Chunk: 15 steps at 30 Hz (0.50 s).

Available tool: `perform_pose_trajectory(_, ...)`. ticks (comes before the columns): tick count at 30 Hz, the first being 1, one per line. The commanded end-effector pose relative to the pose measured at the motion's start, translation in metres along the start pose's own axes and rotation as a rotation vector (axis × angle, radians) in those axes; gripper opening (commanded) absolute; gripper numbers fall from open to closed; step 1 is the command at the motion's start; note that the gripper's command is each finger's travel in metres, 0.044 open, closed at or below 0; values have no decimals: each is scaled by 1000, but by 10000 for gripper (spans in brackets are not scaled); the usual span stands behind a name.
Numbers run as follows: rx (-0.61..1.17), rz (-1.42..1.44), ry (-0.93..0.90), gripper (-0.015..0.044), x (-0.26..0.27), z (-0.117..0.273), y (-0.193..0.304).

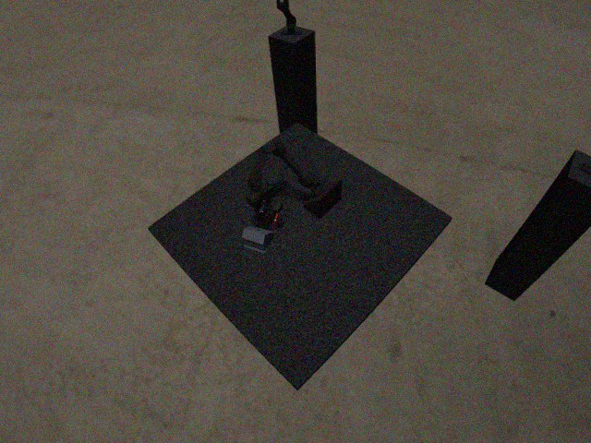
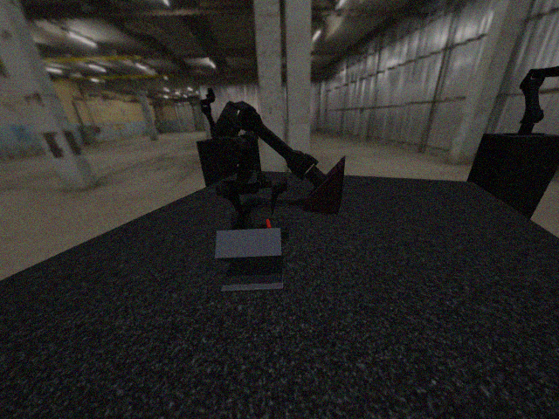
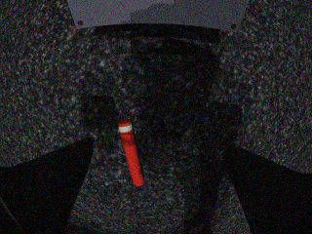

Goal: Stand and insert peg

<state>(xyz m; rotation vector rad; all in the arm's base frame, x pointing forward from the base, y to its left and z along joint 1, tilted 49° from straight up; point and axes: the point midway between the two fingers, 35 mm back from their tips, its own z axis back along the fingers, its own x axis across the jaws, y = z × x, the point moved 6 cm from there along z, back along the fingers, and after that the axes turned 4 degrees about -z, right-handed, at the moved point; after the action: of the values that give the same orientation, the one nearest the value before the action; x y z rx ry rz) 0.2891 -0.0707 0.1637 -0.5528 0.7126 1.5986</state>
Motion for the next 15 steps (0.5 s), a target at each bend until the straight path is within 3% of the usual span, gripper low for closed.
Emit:
perform_pose_trajectory(1, 42, 169, 24, 440, 29, 4, 11)
perform_pose_trajectory(15, 51, 218, 34, 440, 36, 5, 15)
